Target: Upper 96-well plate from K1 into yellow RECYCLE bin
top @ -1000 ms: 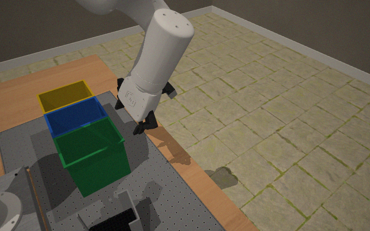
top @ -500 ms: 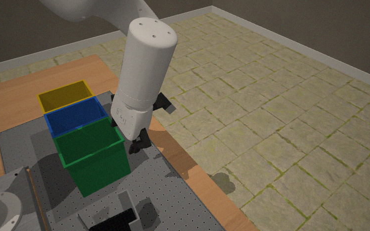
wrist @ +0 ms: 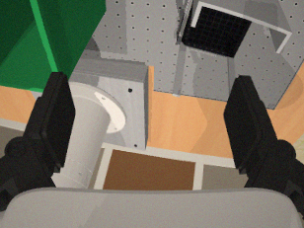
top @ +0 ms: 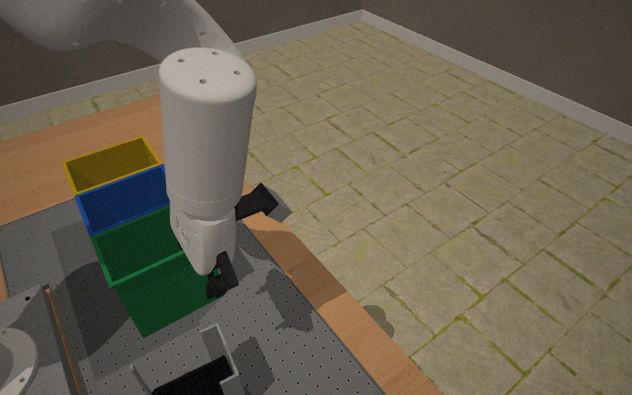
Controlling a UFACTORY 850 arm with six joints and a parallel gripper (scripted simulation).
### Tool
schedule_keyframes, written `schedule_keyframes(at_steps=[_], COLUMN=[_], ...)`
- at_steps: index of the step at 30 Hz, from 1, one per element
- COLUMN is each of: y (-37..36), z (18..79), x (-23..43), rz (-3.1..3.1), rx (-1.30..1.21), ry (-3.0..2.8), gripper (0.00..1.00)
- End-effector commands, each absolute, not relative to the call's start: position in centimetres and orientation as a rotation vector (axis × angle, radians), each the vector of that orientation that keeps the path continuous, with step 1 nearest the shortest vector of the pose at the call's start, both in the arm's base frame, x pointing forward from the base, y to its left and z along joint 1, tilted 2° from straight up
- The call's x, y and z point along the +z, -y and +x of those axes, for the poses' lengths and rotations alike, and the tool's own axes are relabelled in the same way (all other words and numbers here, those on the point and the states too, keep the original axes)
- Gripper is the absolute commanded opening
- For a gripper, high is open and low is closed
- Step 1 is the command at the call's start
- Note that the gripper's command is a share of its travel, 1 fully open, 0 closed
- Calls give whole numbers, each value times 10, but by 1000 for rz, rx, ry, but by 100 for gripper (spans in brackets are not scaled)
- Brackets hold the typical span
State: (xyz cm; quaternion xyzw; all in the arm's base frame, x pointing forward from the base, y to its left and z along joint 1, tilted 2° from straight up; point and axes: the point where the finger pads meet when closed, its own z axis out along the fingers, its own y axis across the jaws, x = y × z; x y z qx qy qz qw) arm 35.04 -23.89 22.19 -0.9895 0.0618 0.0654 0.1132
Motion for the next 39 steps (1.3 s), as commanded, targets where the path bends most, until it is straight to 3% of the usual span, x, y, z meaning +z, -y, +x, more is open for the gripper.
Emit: schedule_keyframes(at_steps=[1,25,39], y=[247,287,287], z=[340,263,263], x=[221,212,212], rz=[-2934,-3079,-3079], rx=[161,15,15], ry=[-212,-380,-379], gripper=[100,100,100])
